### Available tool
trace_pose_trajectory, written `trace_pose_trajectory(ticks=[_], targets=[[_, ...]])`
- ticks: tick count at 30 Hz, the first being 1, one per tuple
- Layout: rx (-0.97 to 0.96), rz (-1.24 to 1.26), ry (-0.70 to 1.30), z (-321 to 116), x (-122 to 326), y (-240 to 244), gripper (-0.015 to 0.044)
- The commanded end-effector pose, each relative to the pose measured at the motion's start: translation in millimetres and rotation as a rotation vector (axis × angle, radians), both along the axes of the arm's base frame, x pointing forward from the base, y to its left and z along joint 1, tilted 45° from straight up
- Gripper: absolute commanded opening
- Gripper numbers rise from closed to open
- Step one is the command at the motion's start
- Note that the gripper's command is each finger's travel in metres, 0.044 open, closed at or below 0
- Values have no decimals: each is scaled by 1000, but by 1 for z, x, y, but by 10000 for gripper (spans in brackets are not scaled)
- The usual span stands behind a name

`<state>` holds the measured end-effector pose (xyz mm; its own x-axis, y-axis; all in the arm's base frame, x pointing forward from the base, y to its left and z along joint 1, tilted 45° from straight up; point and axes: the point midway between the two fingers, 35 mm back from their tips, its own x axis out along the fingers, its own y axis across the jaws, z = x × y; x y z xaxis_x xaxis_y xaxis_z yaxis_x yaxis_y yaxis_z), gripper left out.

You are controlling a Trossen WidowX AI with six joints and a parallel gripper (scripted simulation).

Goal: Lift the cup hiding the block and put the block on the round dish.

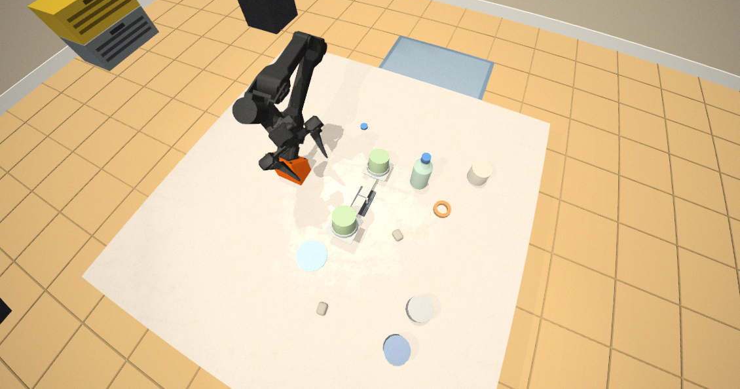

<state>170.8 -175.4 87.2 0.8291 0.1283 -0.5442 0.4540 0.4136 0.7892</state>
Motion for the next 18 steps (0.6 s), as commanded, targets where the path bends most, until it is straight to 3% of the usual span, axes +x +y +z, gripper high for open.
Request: trace_pose_trajectory(ticks=[1, 18], targets=[[-41, 113, 5, 0, 0, 11, 440], [-203, 628, -142, 23, -2, 67, 440]])
